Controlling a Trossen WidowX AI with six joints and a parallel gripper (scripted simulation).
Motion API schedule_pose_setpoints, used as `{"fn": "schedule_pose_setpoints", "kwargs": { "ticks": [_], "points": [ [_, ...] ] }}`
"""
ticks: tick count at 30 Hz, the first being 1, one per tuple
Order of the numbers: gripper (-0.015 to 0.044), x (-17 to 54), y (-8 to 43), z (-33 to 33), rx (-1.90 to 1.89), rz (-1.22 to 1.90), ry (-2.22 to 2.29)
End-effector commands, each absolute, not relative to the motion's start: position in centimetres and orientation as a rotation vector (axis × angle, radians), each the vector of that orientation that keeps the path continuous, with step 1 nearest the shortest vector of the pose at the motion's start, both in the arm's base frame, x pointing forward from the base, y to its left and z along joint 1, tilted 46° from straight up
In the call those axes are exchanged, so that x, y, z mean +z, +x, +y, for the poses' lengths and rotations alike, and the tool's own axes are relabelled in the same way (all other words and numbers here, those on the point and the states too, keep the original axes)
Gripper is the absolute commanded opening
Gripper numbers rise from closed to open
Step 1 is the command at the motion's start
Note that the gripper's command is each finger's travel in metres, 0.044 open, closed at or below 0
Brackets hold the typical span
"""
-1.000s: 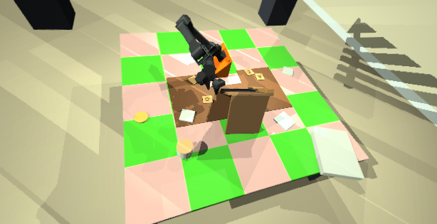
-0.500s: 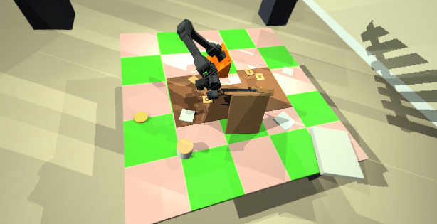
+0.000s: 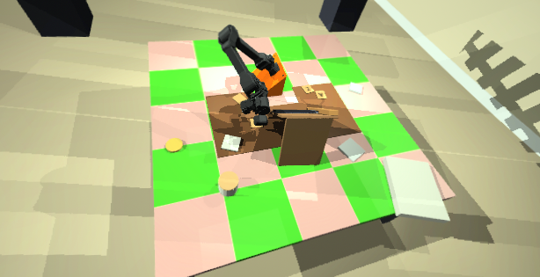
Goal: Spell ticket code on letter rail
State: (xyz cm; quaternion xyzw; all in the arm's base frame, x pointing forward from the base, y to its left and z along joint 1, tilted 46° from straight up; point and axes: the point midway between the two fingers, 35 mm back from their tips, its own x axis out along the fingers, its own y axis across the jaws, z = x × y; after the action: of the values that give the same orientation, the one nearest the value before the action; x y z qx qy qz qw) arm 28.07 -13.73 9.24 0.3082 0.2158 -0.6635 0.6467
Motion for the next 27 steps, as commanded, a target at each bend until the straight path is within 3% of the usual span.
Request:
{"fn": "schedule_pose_setpoints", "kwargs": {
  "ticks": [1, 27],
  "points": [
    [0.034, 8.2, 27.7, -14.6, -1.516, 0.506, 0.688],
    [0.034, 7.1, 27.7, -15.7, -1.516, 0.505, 0.688]
  ]
}}
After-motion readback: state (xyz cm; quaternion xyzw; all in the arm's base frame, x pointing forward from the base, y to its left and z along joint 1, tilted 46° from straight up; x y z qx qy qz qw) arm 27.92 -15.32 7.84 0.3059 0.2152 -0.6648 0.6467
